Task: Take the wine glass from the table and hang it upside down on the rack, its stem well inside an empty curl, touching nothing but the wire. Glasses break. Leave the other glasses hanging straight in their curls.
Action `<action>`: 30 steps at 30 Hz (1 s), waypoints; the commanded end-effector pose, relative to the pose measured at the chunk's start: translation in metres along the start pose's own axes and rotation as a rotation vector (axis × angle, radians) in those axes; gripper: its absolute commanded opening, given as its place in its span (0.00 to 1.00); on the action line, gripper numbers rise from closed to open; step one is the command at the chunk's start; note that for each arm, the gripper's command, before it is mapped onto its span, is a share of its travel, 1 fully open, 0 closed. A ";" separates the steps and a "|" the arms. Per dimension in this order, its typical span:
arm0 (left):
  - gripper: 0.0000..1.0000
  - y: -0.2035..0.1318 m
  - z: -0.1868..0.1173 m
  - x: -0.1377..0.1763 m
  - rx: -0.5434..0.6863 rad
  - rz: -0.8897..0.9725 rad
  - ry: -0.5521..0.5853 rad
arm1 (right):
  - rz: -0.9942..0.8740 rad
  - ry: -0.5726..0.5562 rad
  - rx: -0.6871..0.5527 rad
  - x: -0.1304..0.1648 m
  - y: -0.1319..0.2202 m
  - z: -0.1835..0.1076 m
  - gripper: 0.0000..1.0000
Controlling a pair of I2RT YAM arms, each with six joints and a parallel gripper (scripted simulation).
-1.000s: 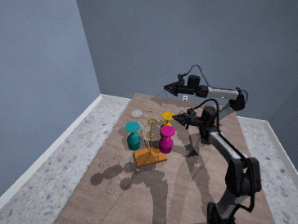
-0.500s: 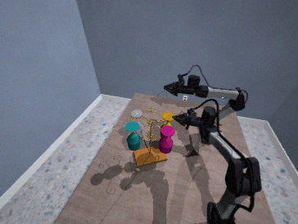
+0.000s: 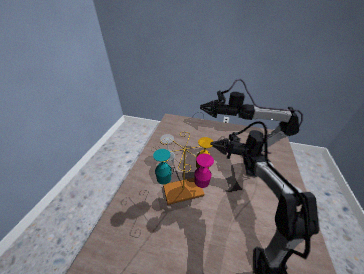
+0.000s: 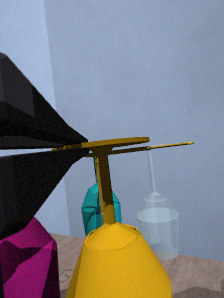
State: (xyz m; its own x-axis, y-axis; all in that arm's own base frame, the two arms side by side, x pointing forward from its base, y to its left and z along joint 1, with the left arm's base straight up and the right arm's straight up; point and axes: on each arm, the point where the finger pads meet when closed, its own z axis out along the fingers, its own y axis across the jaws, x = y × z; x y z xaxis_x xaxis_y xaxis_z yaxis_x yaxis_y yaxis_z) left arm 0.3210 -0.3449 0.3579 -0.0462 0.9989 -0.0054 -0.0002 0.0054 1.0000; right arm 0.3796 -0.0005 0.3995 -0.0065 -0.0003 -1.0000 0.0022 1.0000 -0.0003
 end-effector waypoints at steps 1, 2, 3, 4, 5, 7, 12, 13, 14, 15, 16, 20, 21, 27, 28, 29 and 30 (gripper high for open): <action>0.00 -0.011 0.001 -0.005 0.000 0.013 0.009 | -0.010 -0.031 0.002 -0.013 0.000 -0.003 0.16; 0.00 -0.011 0.001 -0.005 0.000 0.013 0.009 | -0.010 -0.031 0.002 -0.013 0.000 -0.003 0.16; 0.00 -0.011 0.001 -0.005 0.000 0.013 0.009 | -0.010 -0.031 0.002 -0.013 0.000 -0.003 0.16; 0.00 0.004 -0.001 -0.001 -0.013 -0.023 0.007 | -0.010 -0.031 0.002 -0.013 0.000 -0.003 0.16; 0.00 -0.009 -0.002 -0.008 -0.002 0.006 0.002 | -0.010 -0.031 0.002 -0.013 0.000 -0.003 0.16; 0.00 -0.014 -0.002 -0.008 0.002 0.018 0.001 | -0.010 -0.031 0.002 -0.013 0.000 -0.003 0.16; 0.00 -0.008 0.000 -0.007 -0.003 0.004 -0.005 | -0.010 -0.031 0.002 -0.013 0.000 -0.003 0.16; 0.00 -0.008 0.000 -0.008 -0.003 0.005 -0.005 | -0.010 -0.031 0.002 -0.013 0.000 -0.003 0.16; 0.00 -0.008 0.000 -0.008 -0.003 0.005 -0.005 | -0.010 -0.031 0.002 -0.013 0.000 -0.003 0.16; 0.00 -0.008 0.000 -0.008 -0.003 0.005 -0.005 | -0.010 -0.031 0.002 -0.013 0.000 -0.003 0.16; 0.00 -0.008 0.000 -0.008 -0.003 0.005 -0.005 | -0.010 -0.031 0.002 -0.013 0.000 -0.003 0.16; 0.00 -0.008 0.000 -0.008 -0.003 0.005 -0.005 | -0.010 -0.031 0.002 -0.013 0.000 -0.003 0.16; 0.00 -0.008 0.000 -0.008 -0.003 0.005 -0.005 | -0.010 -0.031 0.002 -0.013 0.000 -0.003 0.16; 0.35 -0.009 0.000 -0.008 -0.001 0.011 -0.005 | -0.010 -0.031 0.002 -0.013 0.000 -0.003 0.16; 0.35 -0.009 0.000 -0.008 0.000 0.012 -0.005 | -0.010 -0.031 0.002 -0.013 0.000 -0.003 0.16; 0.35 -0.009 0.000 -0.008 0.000 0.012 -0.005 | -0.010 -0.031 0.002 -0.013 0.000 -0.003 0.16; 0.35 -0.009 0.000 -0.008 0.000 0.013 -0.005 | -0.010 -0.031 0.002 -0.013 0.000 -0.003 0.16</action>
State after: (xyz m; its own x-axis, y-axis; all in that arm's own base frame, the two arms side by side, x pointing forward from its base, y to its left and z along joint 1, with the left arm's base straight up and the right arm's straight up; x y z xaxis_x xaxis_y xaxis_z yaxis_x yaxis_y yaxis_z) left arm 0.3204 -0.3449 0.3579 -0.0484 0.9988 -0.0088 -0.0036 0.0086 1.0000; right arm 0.3796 -0.0005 0.3995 -0.0065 -0.0003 -1.0000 0.0022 1.0000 -0.0003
